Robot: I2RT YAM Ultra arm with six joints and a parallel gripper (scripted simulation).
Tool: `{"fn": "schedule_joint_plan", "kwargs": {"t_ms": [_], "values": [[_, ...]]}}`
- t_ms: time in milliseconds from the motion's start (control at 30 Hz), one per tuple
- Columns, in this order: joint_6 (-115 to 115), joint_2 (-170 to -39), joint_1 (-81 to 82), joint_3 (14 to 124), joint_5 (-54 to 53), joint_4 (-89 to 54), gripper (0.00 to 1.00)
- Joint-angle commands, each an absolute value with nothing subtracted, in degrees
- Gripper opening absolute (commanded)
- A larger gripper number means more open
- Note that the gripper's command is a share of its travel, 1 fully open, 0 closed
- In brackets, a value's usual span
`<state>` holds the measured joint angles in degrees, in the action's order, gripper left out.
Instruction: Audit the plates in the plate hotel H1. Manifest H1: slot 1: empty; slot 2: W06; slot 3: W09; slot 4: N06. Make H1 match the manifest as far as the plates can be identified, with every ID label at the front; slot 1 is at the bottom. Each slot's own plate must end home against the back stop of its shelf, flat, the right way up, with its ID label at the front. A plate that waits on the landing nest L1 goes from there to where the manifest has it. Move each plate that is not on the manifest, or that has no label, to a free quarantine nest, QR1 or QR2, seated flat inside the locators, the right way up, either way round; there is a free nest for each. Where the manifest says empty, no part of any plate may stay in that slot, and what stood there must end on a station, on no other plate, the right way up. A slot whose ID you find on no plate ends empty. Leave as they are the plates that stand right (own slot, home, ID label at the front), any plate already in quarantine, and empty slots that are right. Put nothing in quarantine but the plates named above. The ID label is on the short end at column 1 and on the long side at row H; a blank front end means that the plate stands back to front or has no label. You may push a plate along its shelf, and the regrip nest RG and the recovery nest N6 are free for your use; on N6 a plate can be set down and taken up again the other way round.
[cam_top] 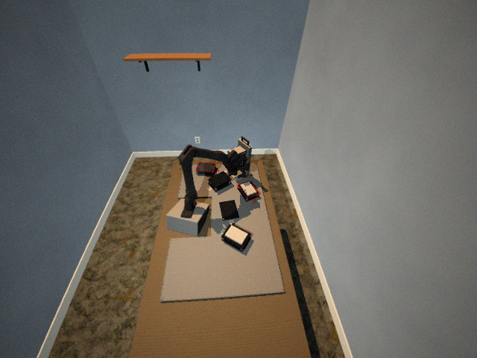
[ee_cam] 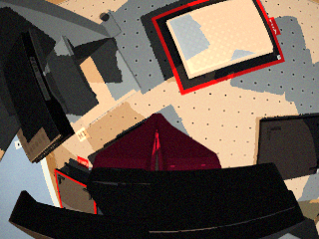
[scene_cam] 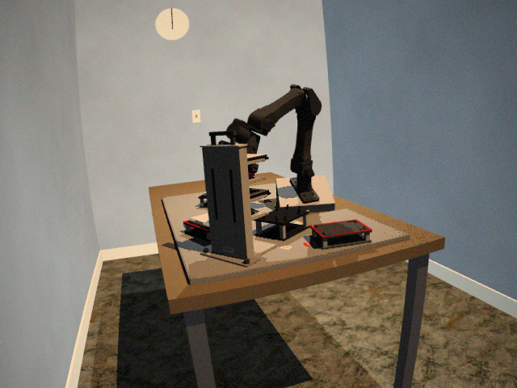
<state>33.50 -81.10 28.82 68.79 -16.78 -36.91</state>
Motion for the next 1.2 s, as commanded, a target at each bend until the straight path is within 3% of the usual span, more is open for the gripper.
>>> {"fn": "schedule_joint_plan", "kwargs": {"t_ms": [0,1167], "values": [[30.5,-79.42,26.75,70.67,-17.02,-39.84,0.0],[10.93,-85.37,10.34,78.23,-18.69,-57.08,0.0]]}}
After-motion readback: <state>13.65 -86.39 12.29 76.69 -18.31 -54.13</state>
